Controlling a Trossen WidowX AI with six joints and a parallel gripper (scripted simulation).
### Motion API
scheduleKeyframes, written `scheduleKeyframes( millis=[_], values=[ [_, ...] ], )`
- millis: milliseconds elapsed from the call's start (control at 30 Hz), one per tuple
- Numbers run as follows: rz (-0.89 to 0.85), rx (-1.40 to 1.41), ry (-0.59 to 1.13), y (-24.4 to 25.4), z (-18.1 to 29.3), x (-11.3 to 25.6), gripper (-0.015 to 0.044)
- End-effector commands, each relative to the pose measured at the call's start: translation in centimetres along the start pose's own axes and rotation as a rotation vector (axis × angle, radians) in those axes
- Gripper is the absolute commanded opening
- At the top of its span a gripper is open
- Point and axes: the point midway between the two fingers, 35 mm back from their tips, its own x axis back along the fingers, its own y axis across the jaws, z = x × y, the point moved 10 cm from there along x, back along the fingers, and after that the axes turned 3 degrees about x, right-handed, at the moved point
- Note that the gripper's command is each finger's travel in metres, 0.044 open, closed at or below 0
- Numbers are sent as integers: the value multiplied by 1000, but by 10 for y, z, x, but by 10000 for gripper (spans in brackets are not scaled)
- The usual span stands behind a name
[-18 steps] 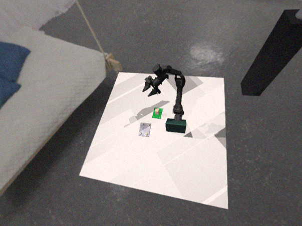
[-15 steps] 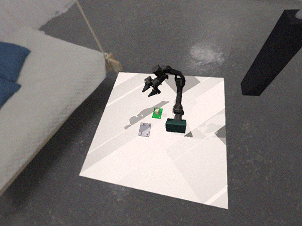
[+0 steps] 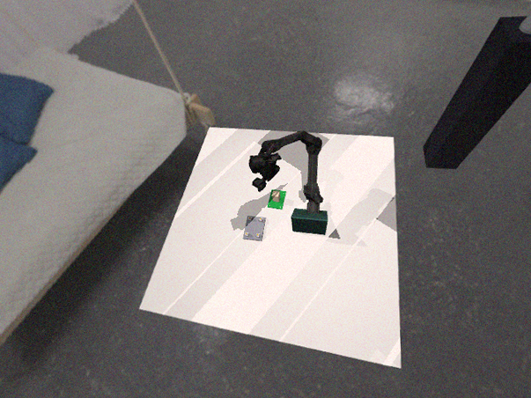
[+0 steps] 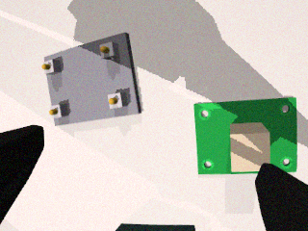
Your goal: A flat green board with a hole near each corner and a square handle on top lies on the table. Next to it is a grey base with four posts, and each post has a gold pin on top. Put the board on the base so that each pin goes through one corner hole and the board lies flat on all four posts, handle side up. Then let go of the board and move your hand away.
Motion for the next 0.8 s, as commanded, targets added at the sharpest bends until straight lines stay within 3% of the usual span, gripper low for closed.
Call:
scheduleKeyframes(
  millis=[0,167,367,500,767],
  values=[
    [146,146,105,-17,7,-33,440],
    [273,302,248,-40,19,-63,440],
    [273,302,248,-40,19,-65,440],
    [273,302,247,-49,24,-94,440],
    [274,301,246,-53,26,-111,440]
  ],
)
